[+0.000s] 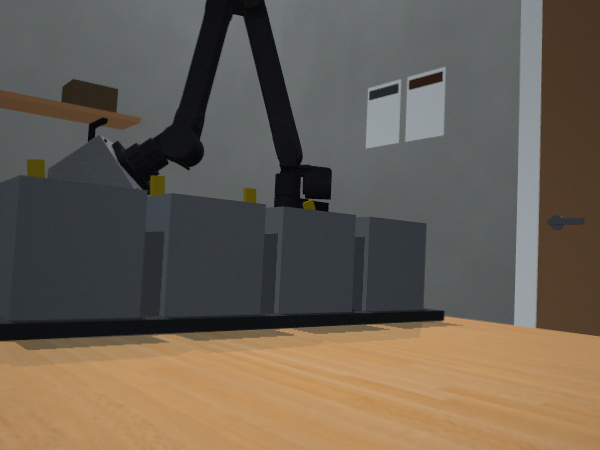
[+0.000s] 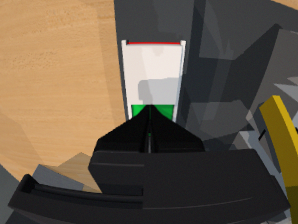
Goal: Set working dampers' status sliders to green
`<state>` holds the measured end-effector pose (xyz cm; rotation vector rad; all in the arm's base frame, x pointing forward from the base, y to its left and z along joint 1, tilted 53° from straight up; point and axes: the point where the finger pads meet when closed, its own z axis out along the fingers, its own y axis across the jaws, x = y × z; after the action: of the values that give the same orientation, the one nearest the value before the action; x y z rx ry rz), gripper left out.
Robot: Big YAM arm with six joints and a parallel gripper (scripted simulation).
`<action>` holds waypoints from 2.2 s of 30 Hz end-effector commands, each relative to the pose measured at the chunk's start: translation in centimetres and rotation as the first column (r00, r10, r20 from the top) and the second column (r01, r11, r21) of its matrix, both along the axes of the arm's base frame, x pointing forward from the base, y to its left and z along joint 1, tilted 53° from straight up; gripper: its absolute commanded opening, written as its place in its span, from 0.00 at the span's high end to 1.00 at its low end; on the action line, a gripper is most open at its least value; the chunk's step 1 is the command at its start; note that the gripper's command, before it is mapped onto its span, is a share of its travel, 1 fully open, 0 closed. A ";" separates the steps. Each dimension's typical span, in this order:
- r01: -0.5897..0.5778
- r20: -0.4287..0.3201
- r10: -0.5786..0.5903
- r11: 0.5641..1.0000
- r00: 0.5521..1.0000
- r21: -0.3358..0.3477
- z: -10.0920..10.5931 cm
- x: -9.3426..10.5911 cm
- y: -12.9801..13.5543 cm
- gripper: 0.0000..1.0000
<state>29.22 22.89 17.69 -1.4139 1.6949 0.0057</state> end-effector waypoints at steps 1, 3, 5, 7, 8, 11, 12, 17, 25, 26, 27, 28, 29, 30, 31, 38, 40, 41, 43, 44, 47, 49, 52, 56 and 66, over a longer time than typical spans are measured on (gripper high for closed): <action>-0.013 0.000 0.013 1.000 1.000 0.008 0.9 0.4 1.1 1.00; -0.013 -0.001 0.013 1.000 1.000 0.007 0.9 0.4 1.1 1.00; -0.013 -0.001 0.013 1.000 1.000 0.008 0.9 0.4 1.1 1.00; -0.013 -0.001 0.013 1.000 1.000 0.008 0.9 0.4 1.1 1.00; -0.013 -0.001 0.013 1.000 1.000 0.008 0.9 0.4 1.1 1.00; -0.013 -0.001 0.013 1.000 1.000 0.008 0.9 0.4 1.1 1.00; -0.013 -0.001 0.013 1.000 1.000 0.008 0.9 0.4 1.1 1.00; -0.013 -0.001 0.013 1.000 1.000 0.008 0.9 0.4 1.1 1.00; -0.001 0.016 0.001 1.000 1.000 0.006 1.0 1.1 0.3 1.00; -0.002 0.019 0.001 1.000 1.000 0.007 1.0 1.1 0.3 1.00; -0.002 0.018 0.001 1.000 1.000 0.007 0.8 1.1 0.2 1.00; -0.003 0.013 0.003 1.000 1.000 0.004 0.5 0.9 0.1 1.00; -0.004 0.008 0.004 1.000 1.000 0.000 0.1 0.8 0.0 1.00; -0.004 0.004 0.004 1.000 1.000 -0.003 -0.1 0.6 0.0 1.00; -0.003 0.001 0.003 1.000 1.000 -0.004 -0.3 0.6 -0.1 1.00; -0.003 -0.004 0.003 1.000 1.000 -0.005 -0.6 0.4 -0.2 1.00; -0.003 -0.012 0.003 1.000 1.000 -0.011 -0.7 0.3 -0.3 1.00; -0.003 -0.019 0.002 1.000 1.000 -0.017 -0.8 0.1 -0.5 1.00; -0.001 0.004 0.001 1.000 1.000 -0.001 0.3 -0.1 -0.8 1.00; 0.000 0.004 0.000 1.000 1.000 -0.001 0.4 -0.2 -0.9 1.00; -0.003 0.005 0.003 1.000 1.000 -0.001 0.9 -0.7 -1.2 1.00; -0.002 0.008 0.002 1.000 1.000 0.001 1.4 -1.0 -1.5 1.00; -0.002 0.009 0.002 1.000 1.000 0.004 1.8 -1.2 -1.6 1.00; 0.000 0.023 0.000 1.000 1.000 0.012 3.3 -1.5 -2.1 1.00; -0.002 0.005 0.002 1.000 1.000 0.000 3.1 -1.7 -2.1 1.00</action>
<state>26.93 20.67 19.84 -1.4161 1.6935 0.0102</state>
